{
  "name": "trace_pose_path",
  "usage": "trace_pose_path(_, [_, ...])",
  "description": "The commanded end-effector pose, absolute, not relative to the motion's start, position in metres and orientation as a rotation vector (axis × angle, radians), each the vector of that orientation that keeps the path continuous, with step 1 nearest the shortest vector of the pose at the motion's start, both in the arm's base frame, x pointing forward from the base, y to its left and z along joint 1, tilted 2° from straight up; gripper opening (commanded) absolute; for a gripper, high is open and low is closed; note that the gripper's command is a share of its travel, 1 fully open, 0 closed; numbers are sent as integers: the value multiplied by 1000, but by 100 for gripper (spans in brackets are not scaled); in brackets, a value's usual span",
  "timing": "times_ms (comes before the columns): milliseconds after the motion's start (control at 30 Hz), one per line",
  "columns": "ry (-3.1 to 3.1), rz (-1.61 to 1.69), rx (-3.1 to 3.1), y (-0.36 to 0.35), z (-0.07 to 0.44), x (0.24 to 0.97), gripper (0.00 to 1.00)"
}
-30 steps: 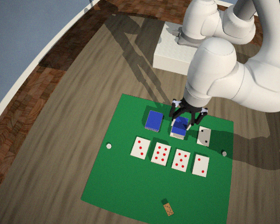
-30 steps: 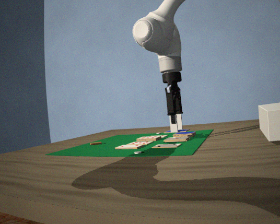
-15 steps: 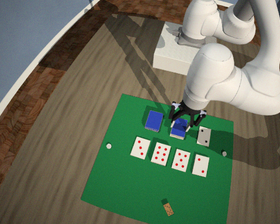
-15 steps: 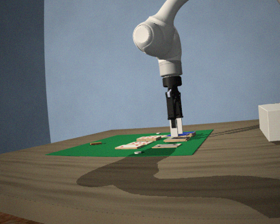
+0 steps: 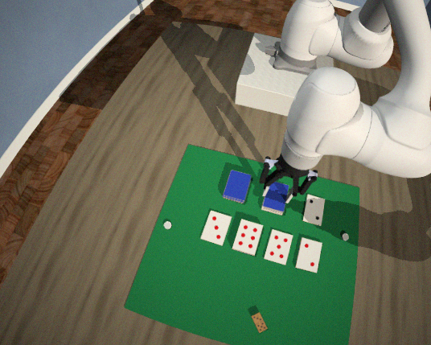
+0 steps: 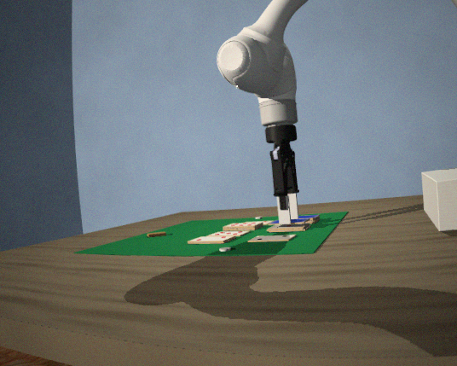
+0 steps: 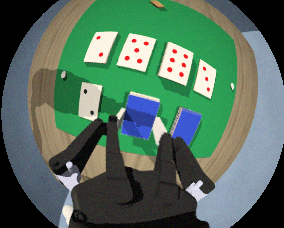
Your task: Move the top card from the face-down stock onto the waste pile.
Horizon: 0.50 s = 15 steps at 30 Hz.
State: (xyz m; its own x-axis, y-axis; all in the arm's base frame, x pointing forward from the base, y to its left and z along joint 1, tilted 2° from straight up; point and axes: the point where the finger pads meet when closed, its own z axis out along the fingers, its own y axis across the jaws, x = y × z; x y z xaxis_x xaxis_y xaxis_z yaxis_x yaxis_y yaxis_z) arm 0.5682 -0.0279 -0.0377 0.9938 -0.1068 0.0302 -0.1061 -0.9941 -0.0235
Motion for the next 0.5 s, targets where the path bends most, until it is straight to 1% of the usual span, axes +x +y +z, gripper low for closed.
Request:
trace_pose_path(0, [173, -56, -3114, -26, -40, 569, 43])
trace_pose_path(467, [173, -56, -3114, -25, -42, 571, 43])
